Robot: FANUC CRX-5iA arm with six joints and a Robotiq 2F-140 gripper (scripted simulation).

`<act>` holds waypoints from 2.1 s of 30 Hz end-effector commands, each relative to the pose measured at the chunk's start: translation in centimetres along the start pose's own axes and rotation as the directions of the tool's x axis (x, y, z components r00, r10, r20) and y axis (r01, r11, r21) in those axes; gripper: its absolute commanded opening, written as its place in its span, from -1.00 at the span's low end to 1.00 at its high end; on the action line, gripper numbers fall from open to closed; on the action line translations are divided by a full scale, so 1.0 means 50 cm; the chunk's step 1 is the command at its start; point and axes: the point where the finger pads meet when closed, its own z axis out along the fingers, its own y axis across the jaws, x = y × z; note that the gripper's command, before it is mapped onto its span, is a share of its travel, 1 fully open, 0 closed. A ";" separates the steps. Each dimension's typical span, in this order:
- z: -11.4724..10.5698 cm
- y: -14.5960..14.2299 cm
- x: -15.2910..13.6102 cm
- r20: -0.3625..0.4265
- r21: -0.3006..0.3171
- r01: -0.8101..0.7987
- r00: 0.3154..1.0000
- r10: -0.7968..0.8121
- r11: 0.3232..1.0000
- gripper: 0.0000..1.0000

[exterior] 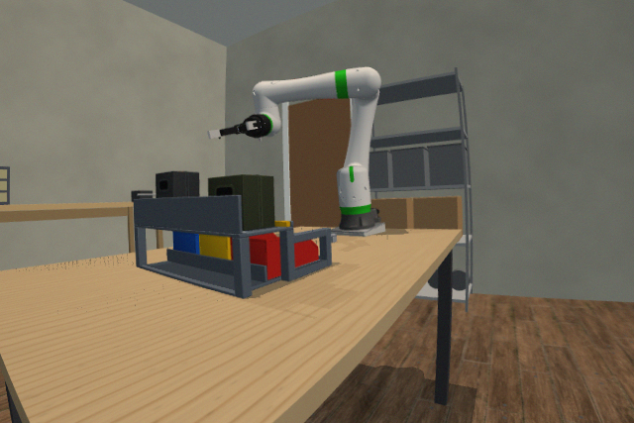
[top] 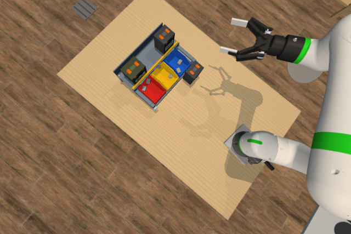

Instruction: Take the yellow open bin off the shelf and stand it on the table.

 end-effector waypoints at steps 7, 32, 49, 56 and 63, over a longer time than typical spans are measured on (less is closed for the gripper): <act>-0.003 0.000 0.000 -0.001 0.000 0.000 1.000 0.000 1.000 1.00; 0.024 0.009 0.009 -0.001 0.000 0.000 1.000 0.000 1.000 1.00; 0.082 -0.044 -0.053 0.158 0.121 0.154 0.972 -0.172 0.981 1.00; 0.082 -0.044 -0.053 0.158 0.121 0.154 0.972 -0.172 0.981 1.00; 0.141 -0.096 -0.114 0.288 0.262 0.279 0.891 -0.351 0.924 1.00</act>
